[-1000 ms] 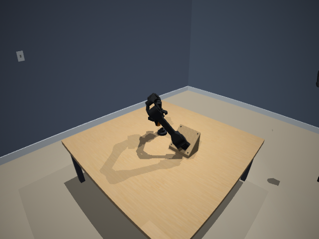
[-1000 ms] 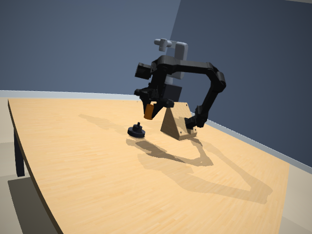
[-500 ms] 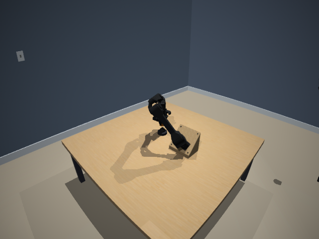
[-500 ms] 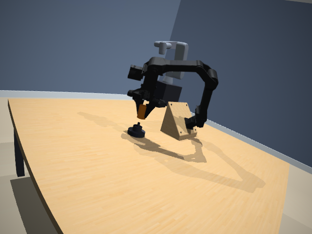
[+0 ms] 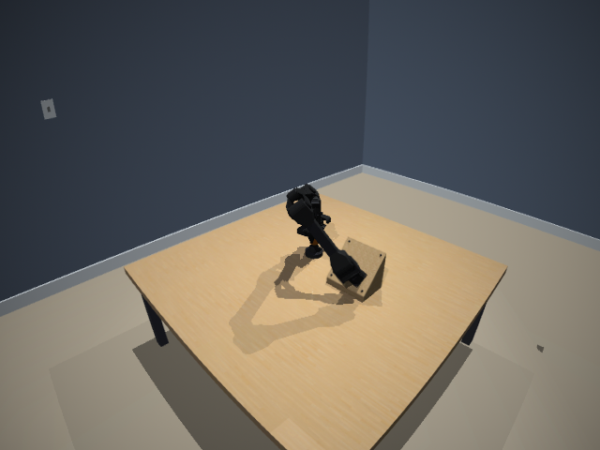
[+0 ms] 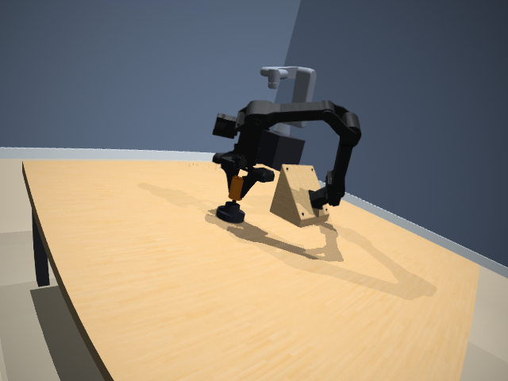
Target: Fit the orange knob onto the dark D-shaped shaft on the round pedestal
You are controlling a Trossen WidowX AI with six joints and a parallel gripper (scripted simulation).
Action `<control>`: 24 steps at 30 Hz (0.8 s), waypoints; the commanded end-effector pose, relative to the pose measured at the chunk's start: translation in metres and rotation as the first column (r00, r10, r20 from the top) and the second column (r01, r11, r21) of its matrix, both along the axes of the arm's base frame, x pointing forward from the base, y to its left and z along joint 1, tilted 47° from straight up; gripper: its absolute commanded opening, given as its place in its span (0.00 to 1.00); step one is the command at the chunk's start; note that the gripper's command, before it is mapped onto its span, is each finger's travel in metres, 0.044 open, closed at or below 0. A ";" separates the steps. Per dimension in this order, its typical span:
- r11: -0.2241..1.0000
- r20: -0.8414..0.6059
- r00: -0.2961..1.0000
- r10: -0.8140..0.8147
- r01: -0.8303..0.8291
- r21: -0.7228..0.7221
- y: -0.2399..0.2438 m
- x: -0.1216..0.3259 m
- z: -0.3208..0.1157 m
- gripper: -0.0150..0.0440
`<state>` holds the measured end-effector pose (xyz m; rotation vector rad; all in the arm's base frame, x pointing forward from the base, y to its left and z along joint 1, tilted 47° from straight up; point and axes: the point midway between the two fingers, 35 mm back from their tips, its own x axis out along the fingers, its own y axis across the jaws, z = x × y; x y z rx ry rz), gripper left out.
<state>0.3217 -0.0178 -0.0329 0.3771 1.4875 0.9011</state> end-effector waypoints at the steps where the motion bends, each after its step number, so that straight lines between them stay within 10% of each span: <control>1: 1.000 0.005 1.000 -0.009 0.009 0.003 0.000 0.001 -0.001 0.25; 24: 1.000 0.006 1.000 -0.007 0.007 0.003 -0.001 0.000 0.000 0.25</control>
